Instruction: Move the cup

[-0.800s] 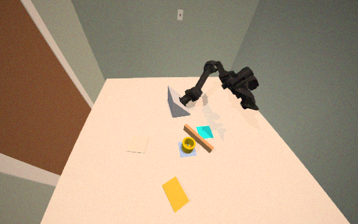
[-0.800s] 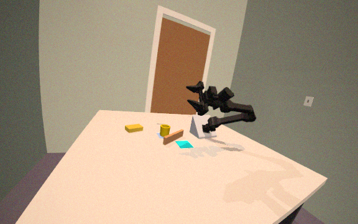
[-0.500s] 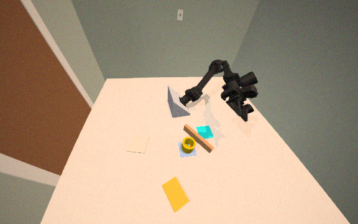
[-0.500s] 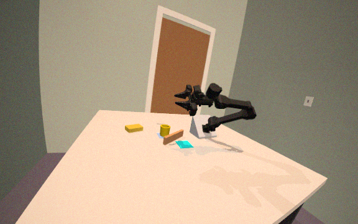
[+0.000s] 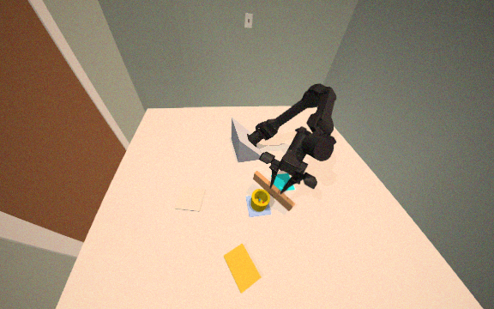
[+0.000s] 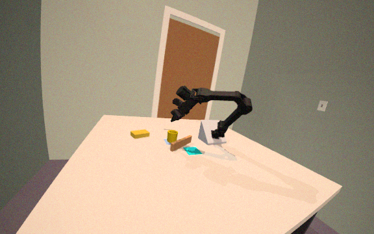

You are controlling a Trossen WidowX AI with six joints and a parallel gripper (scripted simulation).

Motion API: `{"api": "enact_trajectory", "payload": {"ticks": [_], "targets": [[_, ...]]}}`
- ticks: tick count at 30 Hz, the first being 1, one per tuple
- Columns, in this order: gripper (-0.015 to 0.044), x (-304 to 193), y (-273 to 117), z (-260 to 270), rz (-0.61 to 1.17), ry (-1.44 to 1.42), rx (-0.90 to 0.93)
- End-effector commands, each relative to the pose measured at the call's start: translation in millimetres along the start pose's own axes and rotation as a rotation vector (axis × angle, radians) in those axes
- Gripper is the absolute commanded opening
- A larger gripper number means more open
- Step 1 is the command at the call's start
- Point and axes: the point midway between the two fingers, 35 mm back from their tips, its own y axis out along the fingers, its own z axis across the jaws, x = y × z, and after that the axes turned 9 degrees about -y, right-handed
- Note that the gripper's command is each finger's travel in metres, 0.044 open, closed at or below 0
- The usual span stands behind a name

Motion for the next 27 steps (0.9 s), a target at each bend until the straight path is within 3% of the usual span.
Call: {"api": "enact_trajectory", "payload": {"ticks": [1,6,27], "targets": [[0.0167,-24,32,-33,0.384,0.483,-0.054],[0.0167,-42,43,-47,0.646,0.839,-0.121],[0.0167,-49,50,-50,0.655,0.853,-0.124]]}}
